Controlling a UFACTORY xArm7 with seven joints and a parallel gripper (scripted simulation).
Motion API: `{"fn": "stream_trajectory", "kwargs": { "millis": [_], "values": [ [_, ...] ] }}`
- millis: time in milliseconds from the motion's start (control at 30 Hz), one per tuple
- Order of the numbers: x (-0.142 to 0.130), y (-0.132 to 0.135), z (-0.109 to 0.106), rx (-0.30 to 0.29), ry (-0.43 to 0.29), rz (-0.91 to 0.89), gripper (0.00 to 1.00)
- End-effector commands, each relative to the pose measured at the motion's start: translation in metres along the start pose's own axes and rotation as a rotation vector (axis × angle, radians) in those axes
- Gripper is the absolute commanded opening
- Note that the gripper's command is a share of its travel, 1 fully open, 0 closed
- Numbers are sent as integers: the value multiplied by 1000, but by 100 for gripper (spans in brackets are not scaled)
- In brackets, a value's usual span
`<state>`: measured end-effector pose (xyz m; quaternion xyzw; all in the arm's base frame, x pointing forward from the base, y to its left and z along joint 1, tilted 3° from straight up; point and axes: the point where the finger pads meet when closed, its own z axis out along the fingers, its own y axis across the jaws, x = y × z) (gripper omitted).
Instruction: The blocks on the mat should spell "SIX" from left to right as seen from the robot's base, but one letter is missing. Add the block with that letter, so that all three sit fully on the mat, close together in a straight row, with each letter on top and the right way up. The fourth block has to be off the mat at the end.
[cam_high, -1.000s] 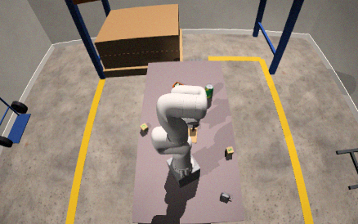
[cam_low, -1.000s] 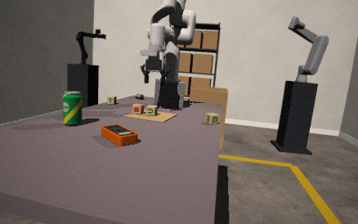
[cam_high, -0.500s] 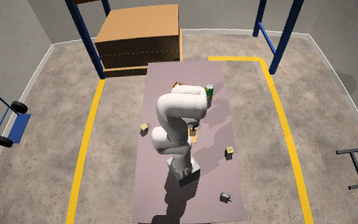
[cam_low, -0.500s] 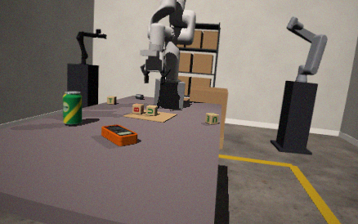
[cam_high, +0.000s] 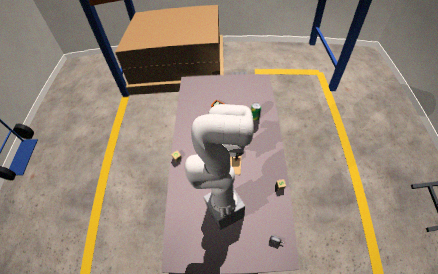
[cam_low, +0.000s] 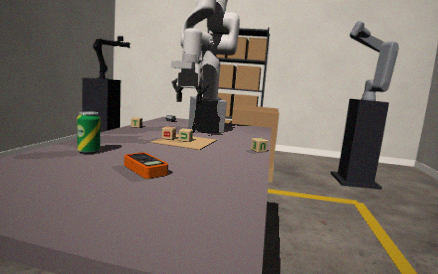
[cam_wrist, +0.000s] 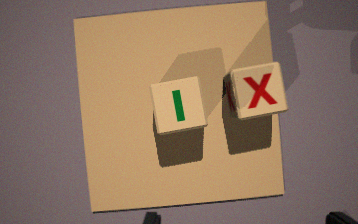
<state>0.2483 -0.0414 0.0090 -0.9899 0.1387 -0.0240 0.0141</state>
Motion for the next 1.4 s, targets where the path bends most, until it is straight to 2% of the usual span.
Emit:
{"fn": "stream_trajectory", "kwargs": {
  "millis": [0,267,400,467,1367],
  "values": [
    [1,0,-1,0,3,0,100],
    [3,5,-1,1,3,0,100],
    [15,54,-2,1,3,0,100],
    [17,69,-2,0,3,0,100],
    [17,70,-2,0,3,0,100]
  ]
}}
